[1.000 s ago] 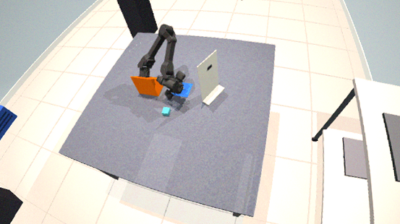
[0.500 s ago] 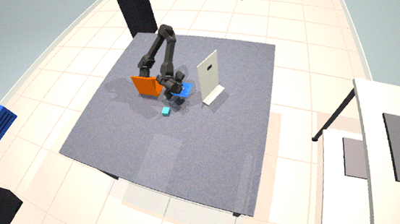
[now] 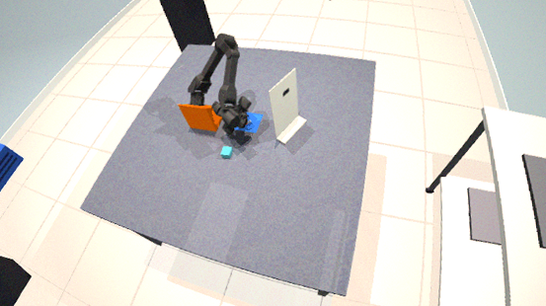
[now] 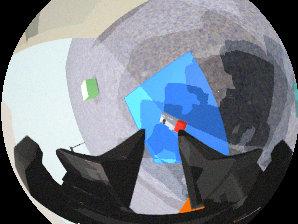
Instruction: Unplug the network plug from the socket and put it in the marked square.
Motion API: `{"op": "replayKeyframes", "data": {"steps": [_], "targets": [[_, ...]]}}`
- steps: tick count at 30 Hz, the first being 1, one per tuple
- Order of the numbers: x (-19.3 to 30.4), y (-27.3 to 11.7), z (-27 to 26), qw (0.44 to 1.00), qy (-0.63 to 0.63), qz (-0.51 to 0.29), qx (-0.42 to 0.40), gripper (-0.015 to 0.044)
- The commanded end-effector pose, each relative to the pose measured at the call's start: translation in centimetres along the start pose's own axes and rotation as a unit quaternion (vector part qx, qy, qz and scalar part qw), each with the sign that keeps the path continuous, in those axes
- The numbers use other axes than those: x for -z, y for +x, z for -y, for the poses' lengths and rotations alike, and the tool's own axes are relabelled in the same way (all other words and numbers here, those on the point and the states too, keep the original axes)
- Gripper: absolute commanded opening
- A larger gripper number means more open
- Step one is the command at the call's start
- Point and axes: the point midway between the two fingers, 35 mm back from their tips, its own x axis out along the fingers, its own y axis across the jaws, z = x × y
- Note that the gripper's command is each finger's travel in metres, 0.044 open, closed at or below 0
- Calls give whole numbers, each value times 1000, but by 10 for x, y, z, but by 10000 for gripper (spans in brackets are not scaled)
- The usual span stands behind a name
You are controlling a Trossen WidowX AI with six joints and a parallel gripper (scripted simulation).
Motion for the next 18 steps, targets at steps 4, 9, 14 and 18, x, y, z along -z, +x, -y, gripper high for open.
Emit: {"op": "replayKeyframes", "data": {"steps": [4,9,14,18], "targets": [[-1,-5,0,1000,-2,0,2,156],[0,-7,0,1000,-2,0,1,156],[0,-10,-1,1000,-2,-1,1,156],[0,-12,-1,1000,-2,-1,1,156]]}}
